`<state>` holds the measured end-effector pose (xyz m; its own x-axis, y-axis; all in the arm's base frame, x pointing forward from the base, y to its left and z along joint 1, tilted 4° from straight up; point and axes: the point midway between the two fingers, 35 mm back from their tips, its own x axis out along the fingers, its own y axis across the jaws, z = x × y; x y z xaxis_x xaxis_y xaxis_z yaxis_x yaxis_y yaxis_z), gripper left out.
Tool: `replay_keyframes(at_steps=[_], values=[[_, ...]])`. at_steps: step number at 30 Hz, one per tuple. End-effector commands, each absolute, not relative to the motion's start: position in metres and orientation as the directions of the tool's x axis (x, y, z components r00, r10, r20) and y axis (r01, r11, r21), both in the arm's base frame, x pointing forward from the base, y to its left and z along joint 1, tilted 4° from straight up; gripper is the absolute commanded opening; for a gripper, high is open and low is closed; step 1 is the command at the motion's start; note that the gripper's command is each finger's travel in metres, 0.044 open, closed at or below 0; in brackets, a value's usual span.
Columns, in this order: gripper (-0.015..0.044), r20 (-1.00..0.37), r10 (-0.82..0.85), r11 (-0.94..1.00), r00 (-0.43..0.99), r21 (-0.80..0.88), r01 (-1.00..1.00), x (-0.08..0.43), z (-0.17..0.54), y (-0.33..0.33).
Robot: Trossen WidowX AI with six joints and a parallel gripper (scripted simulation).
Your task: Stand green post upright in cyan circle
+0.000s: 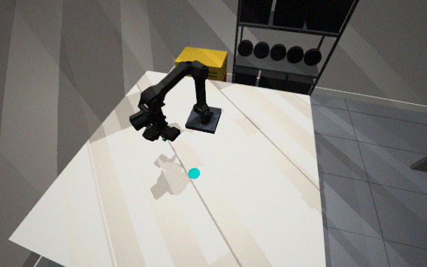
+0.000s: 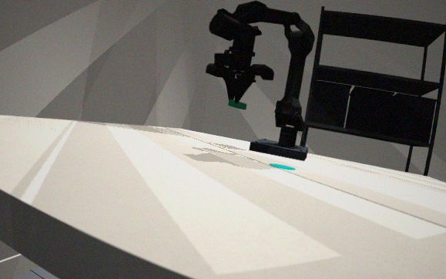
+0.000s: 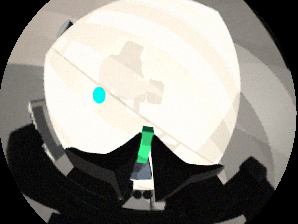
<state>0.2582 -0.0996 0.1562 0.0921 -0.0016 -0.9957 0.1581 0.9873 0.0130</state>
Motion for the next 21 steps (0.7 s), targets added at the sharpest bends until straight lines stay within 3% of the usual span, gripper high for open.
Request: replay_keyframes(at_steps=[1,21], values=[[0.0022,-0.996,-0.003,0.996,0.084,0.005,0.087,0.265,0.157,-0.091],[0.0022,-0.996,0.002,0.967,0.085,-0.02,-0.253,0.294,0.165,-0.04]])
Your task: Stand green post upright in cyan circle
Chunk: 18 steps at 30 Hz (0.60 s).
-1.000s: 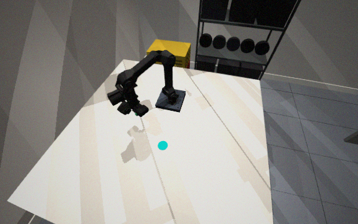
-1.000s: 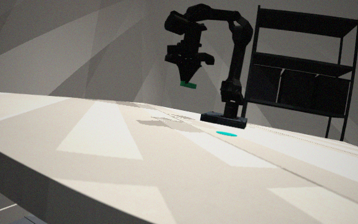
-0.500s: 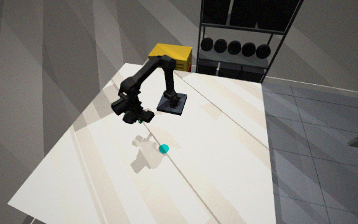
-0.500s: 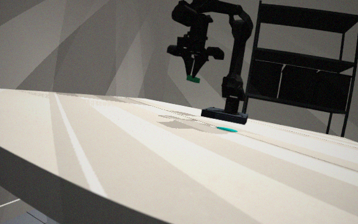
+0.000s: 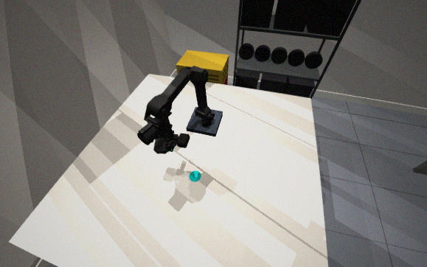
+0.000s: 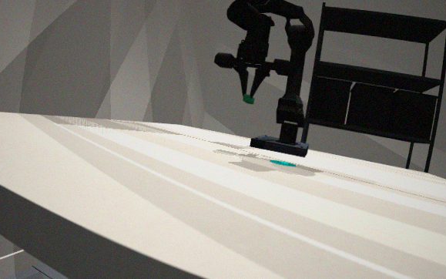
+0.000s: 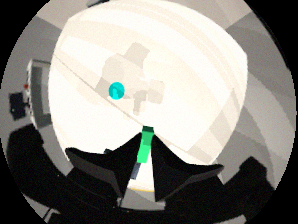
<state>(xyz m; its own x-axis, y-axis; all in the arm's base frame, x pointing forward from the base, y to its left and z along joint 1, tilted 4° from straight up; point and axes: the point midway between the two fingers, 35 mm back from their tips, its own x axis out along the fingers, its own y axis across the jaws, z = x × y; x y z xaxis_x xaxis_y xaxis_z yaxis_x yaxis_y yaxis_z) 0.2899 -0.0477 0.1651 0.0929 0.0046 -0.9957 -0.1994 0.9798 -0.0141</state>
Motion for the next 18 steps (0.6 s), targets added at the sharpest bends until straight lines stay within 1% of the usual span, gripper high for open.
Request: replay_keyframes(at_steps=[1,18], values=[[0.0022,-0.996,0.002,0.963,0.085,-0.021,-0.269,0.295,0.165,-0.038],[0.0022,-0.996,0.006,0.844,0.088,-0.042,-0.534,0.311,0.171,0.012]])
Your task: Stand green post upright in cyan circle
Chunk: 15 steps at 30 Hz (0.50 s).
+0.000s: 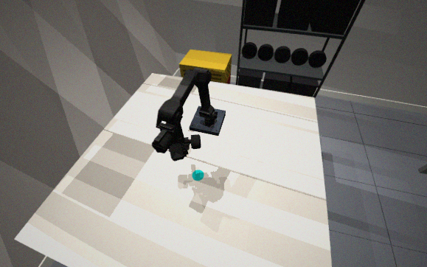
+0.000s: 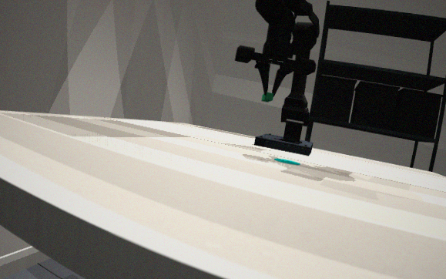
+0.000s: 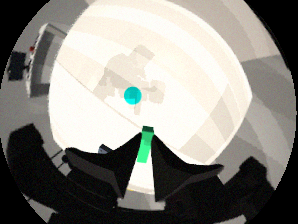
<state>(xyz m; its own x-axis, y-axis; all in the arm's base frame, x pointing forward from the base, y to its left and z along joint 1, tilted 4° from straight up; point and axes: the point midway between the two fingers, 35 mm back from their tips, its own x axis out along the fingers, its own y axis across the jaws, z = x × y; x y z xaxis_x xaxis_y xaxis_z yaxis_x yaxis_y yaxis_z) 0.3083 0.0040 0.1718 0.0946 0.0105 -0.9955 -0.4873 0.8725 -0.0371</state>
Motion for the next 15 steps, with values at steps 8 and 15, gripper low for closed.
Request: replay_keyframes(at_steps=[8,15], values=[[0.0022,-0.996,0.009,0.763,0.089,-0.051,-0.645,0.315,0.174,0.037],[0.0022,-0.996,0.011,0.68,0.091,-0.059,-0.731,0.317,0.176,0.06]])
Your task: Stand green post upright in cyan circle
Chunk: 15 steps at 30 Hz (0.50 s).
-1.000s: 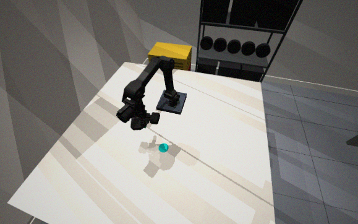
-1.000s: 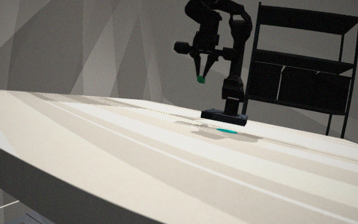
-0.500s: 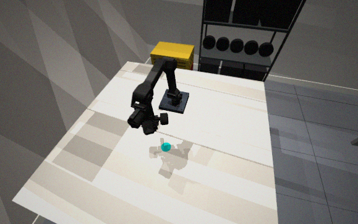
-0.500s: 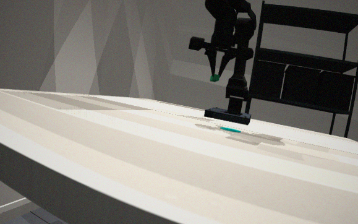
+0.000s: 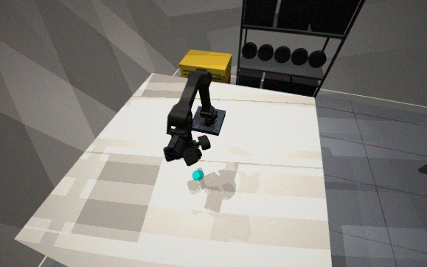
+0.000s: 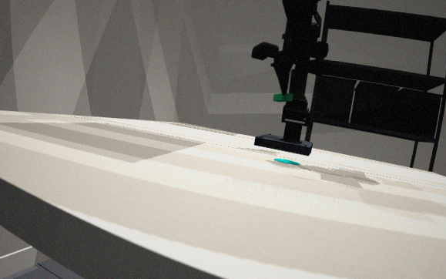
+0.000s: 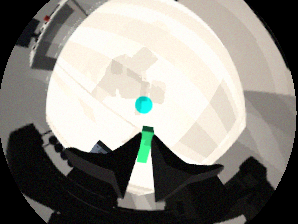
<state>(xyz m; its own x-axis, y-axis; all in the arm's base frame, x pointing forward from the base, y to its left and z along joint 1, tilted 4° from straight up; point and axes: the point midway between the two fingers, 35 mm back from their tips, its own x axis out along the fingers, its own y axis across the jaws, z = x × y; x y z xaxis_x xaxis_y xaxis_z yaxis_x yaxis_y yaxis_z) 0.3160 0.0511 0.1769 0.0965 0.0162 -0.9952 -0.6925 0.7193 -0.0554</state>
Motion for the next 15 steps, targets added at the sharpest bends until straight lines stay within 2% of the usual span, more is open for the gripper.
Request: replay_keyframes(at_steps=[1,6,15], values=[[0.0022,-0.996,0.012,0.667,0.091,-0.06,-0.743,0.317,0.176,0.063],[0.0022,-0.996,0.013,0.61,0.092,-0.065,-0.79,0.318,0.178,0.078],[0.0022,-0.993,0.039,0.623,0.111,-0.062,-0.78,0.322,0.174,0.079]])
